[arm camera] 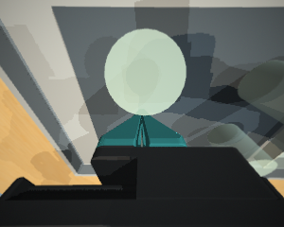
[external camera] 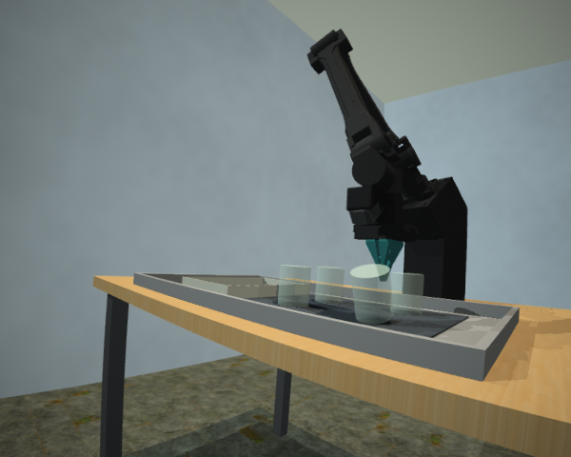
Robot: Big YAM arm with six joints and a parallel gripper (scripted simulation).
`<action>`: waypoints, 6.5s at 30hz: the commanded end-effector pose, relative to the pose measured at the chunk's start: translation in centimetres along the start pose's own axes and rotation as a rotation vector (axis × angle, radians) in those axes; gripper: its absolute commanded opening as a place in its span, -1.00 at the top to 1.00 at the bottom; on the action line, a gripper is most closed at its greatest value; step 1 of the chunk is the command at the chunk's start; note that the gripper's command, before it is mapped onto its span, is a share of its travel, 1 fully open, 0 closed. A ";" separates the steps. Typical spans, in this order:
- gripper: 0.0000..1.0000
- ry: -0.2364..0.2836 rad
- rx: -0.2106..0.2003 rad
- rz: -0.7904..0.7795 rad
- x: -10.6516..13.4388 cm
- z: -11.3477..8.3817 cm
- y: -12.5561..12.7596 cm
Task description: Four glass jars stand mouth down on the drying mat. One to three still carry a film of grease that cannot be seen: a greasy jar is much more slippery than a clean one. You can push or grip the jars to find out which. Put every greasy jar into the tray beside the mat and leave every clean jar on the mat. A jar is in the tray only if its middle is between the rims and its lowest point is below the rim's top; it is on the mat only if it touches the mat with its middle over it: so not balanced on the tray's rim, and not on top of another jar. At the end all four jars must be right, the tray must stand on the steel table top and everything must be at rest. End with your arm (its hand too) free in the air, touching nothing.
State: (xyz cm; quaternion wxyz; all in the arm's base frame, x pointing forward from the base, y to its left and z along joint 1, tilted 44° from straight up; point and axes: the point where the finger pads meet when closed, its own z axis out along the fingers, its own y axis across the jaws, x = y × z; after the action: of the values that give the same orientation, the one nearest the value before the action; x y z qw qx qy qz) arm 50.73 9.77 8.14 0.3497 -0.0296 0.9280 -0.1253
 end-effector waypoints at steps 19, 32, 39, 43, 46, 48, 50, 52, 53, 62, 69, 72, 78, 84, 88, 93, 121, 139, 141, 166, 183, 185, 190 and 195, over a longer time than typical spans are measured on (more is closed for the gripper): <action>1.00 0.007 0.014 0.005 3.9 0.9 -0.7; 1.00 0.007 0.014 0.005 3.9 0.9 -0.7; 1.00 0.007 0.014 0.005 3.9 0.9 -0.7; 1.00 0.007 0.014 0.005 3.9 0.9 -0.7; 1.00 0.007 0.014 0.005 3.9 0.9 -0.7; 1.00 0.007 0.014 0.005 3.9 0.9 -0.7; 1.00 0.007 0.014 0.005 3.9 0.9 -0.7; 1.00 0.007 0.014 0.005 3.9 0.9 -0.7; 1.00 0.007 0.014 0.005 3.9 0.9 -0.7; 1.00 0.007 0.014 0.005 3.9 0.9 -0.7; 1.00 0.007 0.014 0.005 3.9 0.9 -0.7; 1.00 0.007 0.014 0.005 3.9 0.9 -0.7; 1.00 0.007 0.014 0.005 3.9 0.9 -0.7; 1.00 0.007 0.014 0.005 3.9 0.9 -0.7; 1.00 0.007 0.014 0.005 3.9 -1.4 -0.7; 1.00 0.007 0.014 0.005 3.9 -5.3 -0.6; 1.00 0.007 0.014 0.005 4.0 -7.0 -15.0; 1.00 0.007 0.014 0.005 4.0 -3.2 -19.0; 1.00 0.007 0.014 0.005 4.0 -2.3 -19.1; 1.00 0.007 0.014 0.005 4.1 0.6 -19.1; 1.00 0.007 0.014 0.005 4.3 0.6 -19.1; 1.00 0.007 0.014 0.005 4.3 0.6 -19.1; 1.00 0.007 0.014 0.005 4.4 0.6 -19.1; 1.00 0.007 0.014 0.005 4.5 0.6 -19.1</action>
State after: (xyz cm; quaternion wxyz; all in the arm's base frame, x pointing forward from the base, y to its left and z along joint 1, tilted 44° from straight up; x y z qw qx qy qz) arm 46.89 -8.69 9.77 0.3451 -0.0265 0.9295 -0.1272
